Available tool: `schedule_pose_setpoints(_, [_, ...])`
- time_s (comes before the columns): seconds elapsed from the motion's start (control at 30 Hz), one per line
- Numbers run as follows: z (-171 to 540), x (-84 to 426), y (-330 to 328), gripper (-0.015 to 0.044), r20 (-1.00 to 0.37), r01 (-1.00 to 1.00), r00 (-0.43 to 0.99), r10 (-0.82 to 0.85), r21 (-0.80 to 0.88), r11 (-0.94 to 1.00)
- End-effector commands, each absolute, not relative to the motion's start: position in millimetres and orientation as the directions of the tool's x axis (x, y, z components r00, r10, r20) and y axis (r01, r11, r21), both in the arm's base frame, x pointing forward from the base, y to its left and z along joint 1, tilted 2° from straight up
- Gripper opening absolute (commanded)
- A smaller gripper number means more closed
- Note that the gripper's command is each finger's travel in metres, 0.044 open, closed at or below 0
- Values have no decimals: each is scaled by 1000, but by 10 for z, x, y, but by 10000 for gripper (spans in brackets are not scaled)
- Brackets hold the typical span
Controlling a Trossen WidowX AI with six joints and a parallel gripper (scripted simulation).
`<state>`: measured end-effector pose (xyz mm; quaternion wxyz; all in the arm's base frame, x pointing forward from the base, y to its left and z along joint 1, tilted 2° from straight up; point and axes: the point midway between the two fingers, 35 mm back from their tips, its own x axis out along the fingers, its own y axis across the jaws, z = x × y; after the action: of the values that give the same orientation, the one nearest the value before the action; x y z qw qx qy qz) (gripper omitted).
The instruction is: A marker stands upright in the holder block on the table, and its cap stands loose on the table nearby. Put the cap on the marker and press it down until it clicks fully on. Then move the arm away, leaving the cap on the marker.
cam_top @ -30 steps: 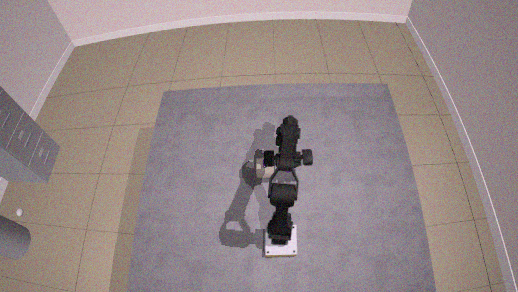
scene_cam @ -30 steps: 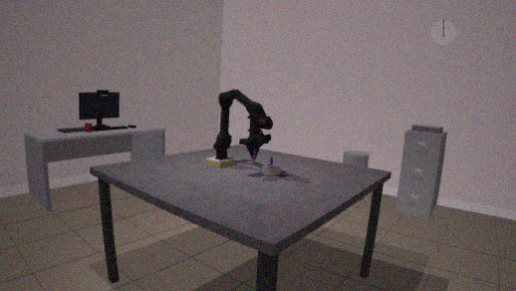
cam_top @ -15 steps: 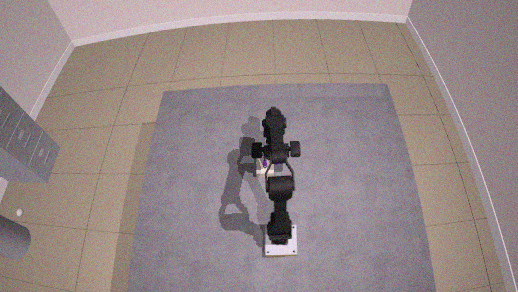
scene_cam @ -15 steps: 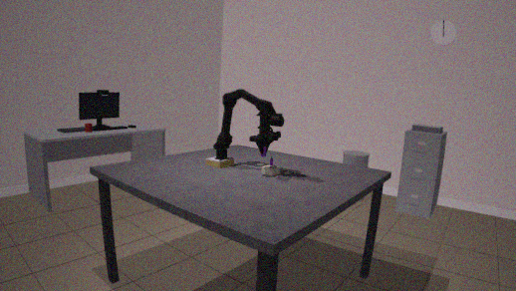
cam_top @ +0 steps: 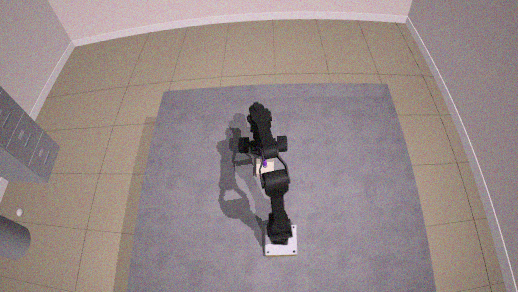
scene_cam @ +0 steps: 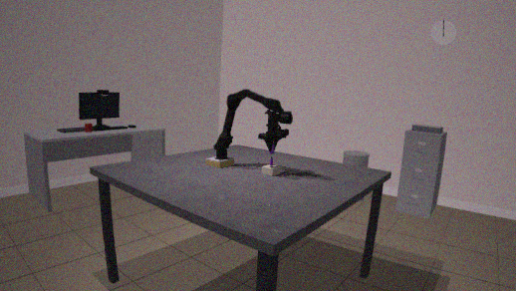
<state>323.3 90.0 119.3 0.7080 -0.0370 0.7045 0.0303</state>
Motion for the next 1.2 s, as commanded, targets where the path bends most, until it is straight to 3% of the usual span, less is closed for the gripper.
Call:
schedule_pose_setpoints(0.0, [1170,3241,914,0,-1000,-87,-1,-8,-8,996])
schedule_pose_setpoints(1.17, [668,3247,912,0,-1000,-87,-1,-8,-8,996])
